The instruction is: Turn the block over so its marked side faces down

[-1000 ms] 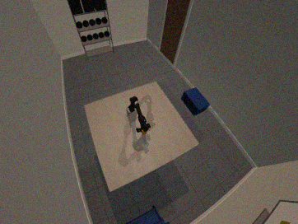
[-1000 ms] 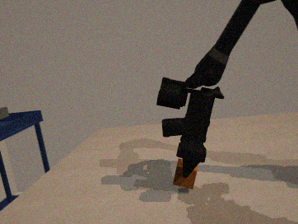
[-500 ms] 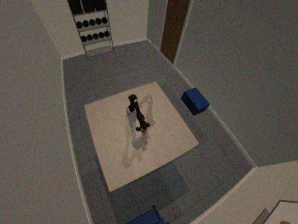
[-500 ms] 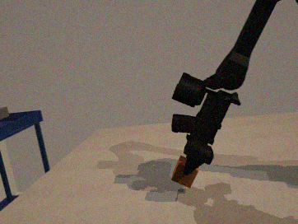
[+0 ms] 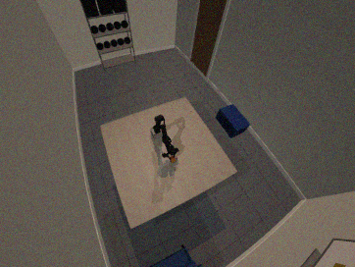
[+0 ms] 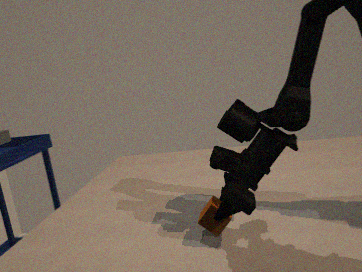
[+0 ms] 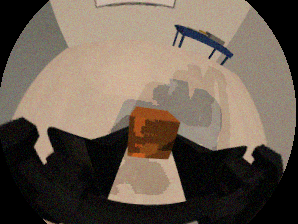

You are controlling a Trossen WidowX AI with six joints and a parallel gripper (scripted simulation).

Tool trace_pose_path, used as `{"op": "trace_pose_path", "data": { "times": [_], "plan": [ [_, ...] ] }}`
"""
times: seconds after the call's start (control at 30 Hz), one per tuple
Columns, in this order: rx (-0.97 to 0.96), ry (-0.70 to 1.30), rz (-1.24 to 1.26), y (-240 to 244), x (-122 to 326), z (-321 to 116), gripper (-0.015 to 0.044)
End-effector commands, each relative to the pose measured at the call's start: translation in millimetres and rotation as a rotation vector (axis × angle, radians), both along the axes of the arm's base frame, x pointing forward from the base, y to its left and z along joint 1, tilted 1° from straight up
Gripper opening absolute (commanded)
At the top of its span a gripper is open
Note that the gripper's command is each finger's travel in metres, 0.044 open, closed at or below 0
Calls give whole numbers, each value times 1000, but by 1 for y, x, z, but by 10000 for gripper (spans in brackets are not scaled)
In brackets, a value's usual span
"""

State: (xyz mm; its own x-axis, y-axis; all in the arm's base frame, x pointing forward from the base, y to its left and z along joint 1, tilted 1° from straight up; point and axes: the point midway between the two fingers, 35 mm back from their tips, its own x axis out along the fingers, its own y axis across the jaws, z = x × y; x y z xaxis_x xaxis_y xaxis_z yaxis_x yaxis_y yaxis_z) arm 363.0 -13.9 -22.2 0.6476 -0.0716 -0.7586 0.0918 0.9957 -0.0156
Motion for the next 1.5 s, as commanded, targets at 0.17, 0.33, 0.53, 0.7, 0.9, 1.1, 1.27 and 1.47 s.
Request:
{"op": "trace_pose_path", "data": {
  "times": [0.17, 0.33, 0.53, 0.7, 0.9, 1.1, 1.27, 1.47],
  "plan": [
    [-16, -110, 4, 0, 0, -13, 0],
    [-22, -178, 5, -1, -3, -15, 0],
    [-30, -259, 5, -1, -8, -14, 0],
    [-36, -326, 5, -1, -14, -11, 0],
    [-39, -368, 6, -1, -17, -7, 0],
    [-40, -378, 6, 0, -17, -6, 0],
    [-40, -378, 6, 0, -17, -6, 0],
    [-40, -378, 6, 0, -17, -6, 79]
  ]
}}
